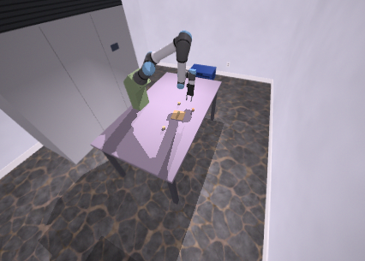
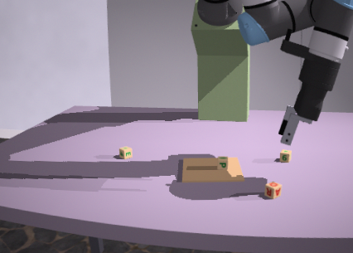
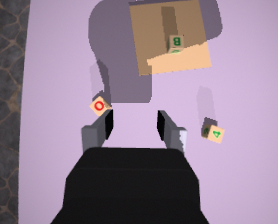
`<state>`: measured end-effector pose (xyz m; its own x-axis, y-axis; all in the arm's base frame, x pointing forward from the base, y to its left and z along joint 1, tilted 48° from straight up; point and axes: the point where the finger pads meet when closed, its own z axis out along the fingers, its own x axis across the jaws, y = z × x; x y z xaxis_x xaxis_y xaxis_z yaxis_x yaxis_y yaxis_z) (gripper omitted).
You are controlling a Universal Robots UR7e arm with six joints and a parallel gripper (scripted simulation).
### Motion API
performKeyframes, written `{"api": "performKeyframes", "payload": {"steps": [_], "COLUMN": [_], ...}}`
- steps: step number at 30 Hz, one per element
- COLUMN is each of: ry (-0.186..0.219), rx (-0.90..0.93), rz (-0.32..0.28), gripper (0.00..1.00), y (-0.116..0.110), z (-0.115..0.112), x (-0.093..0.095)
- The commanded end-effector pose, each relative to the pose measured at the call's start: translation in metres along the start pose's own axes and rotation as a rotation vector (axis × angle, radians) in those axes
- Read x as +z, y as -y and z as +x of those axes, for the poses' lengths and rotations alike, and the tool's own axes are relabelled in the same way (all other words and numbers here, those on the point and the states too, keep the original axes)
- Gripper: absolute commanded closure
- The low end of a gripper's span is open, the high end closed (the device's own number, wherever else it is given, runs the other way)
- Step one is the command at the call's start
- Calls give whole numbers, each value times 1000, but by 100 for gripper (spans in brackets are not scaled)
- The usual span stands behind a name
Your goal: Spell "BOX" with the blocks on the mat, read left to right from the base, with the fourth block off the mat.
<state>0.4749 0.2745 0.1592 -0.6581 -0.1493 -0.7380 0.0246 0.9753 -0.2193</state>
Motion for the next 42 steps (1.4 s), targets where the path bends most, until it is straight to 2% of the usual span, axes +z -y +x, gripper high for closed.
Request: {"api": "performKeyframes", "payload": {"steps": [1,4,42], "ry": [9,11,11], "rx": [0,0,0], "rz": [1,1,1], "gripper": [0,0,0], "y": [17,21,21], "z": [-51,-61,-61], "x": [7,8,9]}}
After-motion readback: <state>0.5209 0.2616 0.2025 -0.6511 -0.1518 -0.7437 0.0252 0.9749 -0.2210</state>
